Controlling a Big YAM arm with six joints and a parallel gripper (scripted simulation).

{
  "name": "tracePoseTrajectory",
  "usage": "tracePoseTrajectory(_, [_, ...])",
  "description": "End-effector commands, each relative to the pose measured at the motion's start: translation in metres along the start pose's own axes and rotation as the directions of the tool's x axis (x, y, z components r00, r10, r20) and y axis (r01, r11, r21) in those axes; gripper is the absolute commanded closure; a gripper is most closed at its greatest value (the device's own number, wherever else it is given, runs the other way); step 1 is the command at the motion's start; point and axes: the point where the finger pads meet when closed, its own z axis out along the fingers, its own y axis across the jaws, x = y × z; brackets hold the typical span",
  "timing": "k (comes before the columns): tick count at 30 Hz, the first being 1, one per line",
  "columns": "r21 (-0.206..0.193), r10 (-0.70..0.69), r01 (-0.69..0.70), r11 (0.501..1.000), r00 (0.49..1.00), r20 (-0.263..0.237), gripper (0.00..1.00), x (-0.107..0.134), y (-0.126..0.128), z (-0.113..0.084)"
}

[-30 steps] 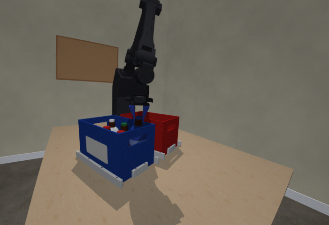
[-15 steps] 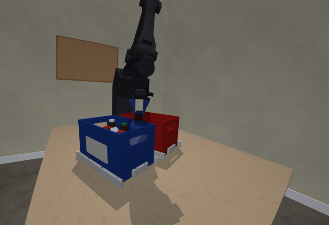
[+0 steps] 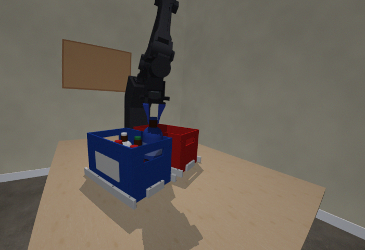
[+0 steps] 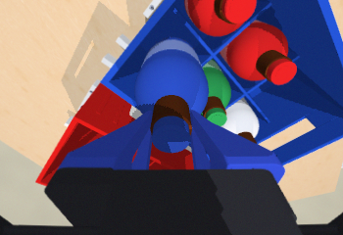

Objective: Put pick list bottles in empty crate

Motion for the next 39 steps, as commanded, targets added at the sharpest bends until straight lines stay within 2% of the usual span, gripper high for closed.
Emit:
tracePoseTrajectory(1, [-0.005,-0.010,0.011,1.000,0.998,0.065,1.00,-0.023,0.001,-0.040])
tracePoseTrajectory(22, [-0.005,-0.010,0.010,1.000,0.998,0.061,1.00,-0.019,0.001,-0.071])
tracePoseTrajectory(39, [-0.007,-0.014,0.015,1.000,0.996,0.083,1.00,-0.028,0.003,-0.102])
